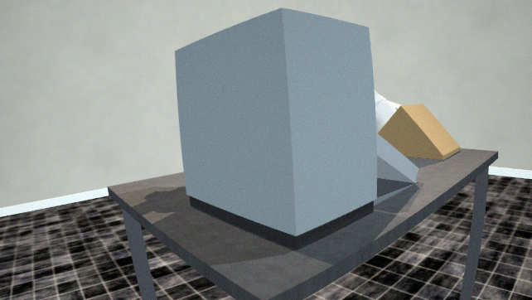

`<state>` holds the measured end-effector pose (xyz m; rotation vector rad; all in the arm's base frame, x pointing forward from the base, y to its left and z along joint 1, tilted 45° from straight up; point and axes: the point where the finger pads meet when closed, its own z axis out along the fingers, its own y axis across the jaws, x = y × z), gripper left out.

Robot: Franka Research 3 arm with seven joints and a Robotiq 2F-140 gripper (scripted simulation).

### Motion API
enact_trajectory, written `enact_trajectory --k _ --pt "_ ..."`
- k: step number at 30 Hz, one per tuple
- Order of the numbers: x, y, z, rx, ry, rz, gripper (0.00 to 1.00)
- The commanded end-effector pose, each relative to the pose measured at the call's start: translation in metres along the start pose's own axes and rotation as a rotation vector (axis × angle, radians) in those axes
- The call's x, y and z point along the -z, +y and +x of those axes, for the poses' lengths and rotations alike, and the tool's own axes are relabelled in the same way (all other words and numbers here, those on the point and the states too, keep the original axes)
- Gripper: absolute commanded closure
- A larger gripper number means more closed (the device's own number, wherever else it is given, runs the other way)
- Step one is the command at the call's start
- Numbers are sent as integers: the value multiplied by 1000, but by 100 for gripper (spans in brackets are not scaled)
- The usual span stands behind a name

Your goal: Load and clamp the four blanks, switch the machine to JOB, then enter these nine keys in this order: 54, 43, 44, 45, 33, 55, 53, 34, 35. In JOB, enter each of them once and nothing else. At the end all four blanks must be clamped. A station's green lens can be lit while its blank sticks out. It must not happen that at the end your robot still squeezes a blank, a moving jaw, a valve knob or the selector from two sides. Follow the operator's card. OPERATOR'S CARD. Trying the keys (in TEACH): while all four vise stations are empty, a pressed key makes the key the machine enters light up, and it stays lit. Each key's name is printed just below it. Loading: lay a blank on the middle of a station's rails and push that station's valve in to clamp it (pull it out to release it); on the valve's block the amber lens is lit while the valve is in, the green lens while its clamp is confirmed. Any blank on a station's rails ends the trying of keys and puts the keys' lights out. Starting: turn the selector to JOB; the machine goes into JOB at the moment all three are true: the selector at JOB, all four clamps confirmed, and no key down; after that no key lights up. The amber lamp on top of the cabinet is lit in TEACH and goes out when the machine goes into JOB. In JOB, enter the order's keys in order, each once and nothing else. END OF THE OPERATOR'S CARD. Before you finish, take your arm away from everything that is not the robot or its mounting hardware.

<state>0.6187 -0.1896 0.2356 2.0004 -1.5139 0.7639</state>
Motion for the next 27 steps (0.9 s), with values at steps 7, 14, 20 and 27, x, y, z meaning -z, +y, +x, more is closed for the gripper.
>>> enact_trajectory --k 7,14,20,27 --pt "-1 -1 -2 2 -2 2 60" --pt "-2 -1 -2 2 -2 2 60" --pt "-4 -1 -2 2 -2 2 60" --pt "-8 -1 -2 2 -2 2 60"
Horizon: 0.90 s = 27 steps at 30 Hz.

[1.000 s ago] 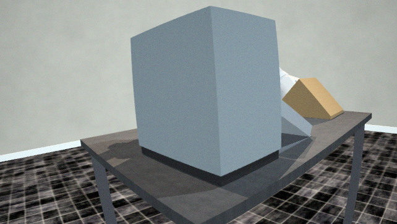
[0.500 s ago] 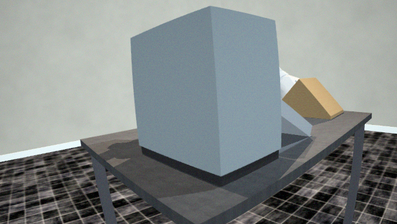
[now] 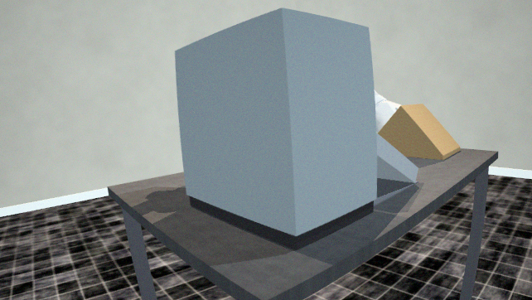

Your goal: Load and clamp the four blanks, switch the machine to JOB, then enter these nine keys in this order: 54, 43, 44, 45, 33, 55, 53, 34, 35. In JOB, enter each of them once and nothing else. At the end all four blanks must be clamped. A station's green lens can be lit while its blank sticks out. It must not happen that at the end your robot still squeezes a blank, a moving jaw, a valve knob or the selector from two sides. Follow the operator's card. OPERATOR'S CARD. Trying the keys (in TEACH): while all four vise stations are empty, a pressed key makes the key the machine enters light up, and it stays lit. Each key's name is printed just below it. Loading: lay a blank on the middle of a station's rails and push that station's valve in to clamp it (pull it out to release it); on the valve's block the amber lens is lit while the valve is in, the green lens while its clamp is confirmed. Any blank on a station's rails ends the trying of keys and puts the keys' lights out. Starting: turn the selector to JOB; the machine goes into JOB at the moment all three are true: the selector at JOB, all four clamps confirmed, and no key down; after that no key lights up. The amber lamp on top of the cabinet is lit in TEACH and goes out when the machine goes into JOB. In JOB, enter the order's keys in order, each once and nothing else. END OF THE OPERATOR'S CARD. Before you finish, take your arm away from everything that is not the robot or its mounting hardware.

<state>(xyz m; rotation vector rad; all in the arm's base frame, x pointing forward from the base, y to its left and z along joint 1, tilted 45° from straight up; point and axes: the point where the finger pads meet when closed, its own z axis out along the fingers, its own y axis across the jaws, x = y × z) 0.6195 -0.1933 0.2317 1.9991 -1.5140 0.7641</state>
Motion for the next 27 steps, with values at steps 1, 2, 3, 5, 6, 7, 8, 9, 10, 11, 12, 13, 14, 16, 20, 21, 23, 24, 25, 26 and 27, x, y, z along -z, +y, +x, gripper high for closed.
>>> enact_trajectory --k 1,2,3,5,6,7,8,9,10,11,12,13,14,16,20,21,23,24,25,26,27 --pt "-3 -1 -1 2 -3 3 60" --pt "-3 -1 -1 2 -3 3 60" --pt "-4 -1 -1 2 -3 3 60" --pt "-4 -1 -1 2 -3 3 60" --pt "-4 -1 -1 2 -3 3 60" --pt "-5 -1 -1 2 -3 3 60" --pt "-5 -1 -1 2 -3 3 60" --pt "-6 -1 -1 2 -3 3 60" --pt "-6 -1 -1 2 -3 3 60" --pt "-7 -1 -1 2 -3 3 60" --pt "-7 -1 -1 2 -3 3 60" --pt "-8 -1 -1 2 -3 3 60" --pt "-8 -1 -1 2 -3 3 60" --pt "-9 -1 -1 2 -3 3 60" --pt "-11 -1 -1 2 -3 3 60" --pt "-11 -1 -1 2 -3 3 60" --pt "-11 -1 -2 2 -3 3 60" --pt "-11 -1 -2 2 -3 3 60" --pt "-11 -1 -2 2 -3 3 60" --pt "-11 -1 -2 2 -3 3 60" --pt "-12 -1 -2 2 -3 3 60"
